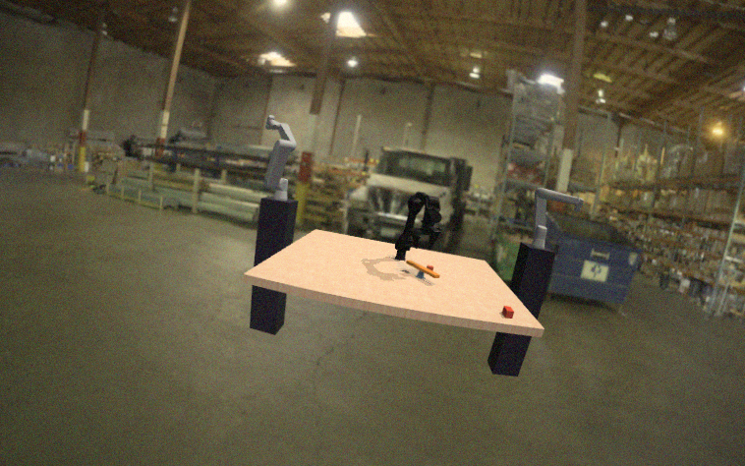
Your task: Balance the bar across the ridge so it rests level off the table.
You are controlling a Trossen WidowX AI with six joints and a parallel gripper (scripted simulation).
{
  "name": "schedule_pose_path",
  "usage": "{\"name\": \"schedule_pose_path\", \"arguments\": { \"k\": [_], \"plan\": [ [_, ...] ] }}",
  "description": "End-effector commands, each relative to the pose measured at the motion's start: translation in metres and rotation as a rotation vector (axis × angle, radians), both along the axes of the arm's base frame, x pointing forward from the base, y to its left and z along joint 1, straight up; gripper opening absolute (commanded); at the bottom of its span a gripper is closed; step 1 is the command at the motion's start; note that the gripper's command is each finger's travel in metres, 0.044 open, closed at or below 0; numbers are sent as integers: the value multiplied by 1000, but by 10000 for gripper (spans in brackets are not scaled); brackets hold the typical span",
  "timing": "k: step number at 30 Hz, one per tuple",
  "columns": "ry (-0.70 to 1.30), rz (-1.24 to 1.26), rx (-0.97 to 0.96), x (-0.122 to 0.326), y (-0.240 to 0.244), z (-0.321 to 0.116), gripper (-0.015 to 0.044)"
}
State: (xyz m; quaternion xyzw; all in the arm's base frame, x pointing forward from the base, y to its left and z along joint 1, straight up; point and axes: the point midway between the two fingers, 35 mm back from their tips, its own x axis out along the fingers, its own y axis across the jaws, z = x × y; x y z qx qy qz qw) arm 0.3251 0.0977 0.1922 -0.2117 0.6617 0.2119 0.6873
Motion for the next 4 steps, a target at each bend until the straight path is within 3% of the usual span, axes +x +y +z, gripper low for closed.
{"name": "schedule_pose_path", "arguments": {
  "k": [1,4],
  "plan": [
    [2,0,0,0,0,0,440],
    [2,0,0,0,0,0,440]
  ]
}}
